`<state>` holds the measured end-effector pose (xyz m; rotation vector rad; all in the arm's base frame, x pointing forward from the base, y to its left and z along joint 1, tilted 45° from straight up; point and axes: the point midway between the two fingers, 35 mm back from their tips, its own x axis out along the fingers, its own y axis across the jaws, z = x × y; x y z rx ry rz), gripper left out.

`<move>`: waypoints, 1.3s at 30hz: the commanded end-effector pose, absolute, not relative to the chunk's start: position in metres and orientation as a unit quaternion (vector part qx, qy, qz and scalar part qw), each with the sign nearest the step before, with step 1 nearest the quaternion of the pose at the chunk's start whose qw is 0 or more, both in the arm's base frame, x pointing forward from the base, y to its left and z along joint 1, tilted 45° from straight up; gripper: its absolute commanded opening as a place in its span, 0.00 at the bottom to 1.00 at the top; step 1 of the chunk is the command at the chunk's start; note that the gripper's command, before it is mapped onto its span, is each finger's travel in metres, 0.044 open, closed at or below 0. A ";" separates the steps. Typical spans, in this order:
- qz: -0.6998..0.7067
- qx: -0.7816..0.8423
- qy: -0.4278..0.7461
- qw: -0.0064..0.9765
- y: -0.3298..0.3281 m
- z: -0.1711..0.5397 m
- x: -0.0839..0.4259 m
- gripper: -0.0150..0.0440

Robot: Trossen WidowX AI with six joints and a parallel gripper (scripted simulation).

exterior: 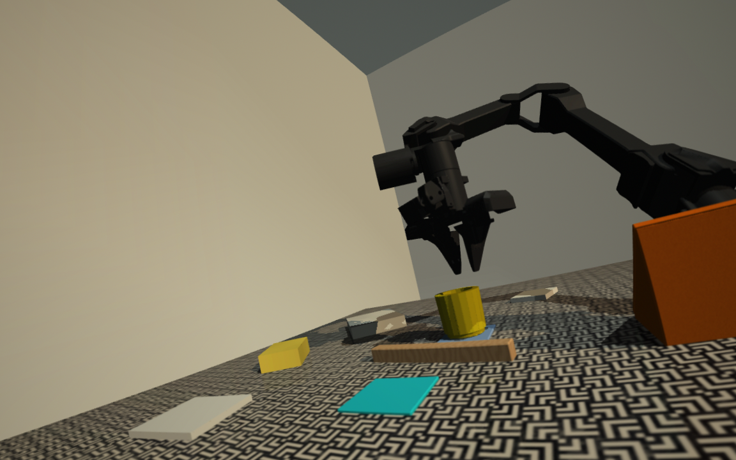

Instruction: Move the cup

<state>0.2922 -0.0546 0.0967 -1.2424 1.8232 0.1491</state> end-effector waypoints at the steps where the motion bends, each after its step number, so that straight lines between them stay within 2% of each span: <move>1: 0.062 -0.506 0.738 0.442 -0.056 0.096 0.292 0.54; 39: 0.061 -0.507 0.738 0.441 -0.099 0.053 0.287 0.54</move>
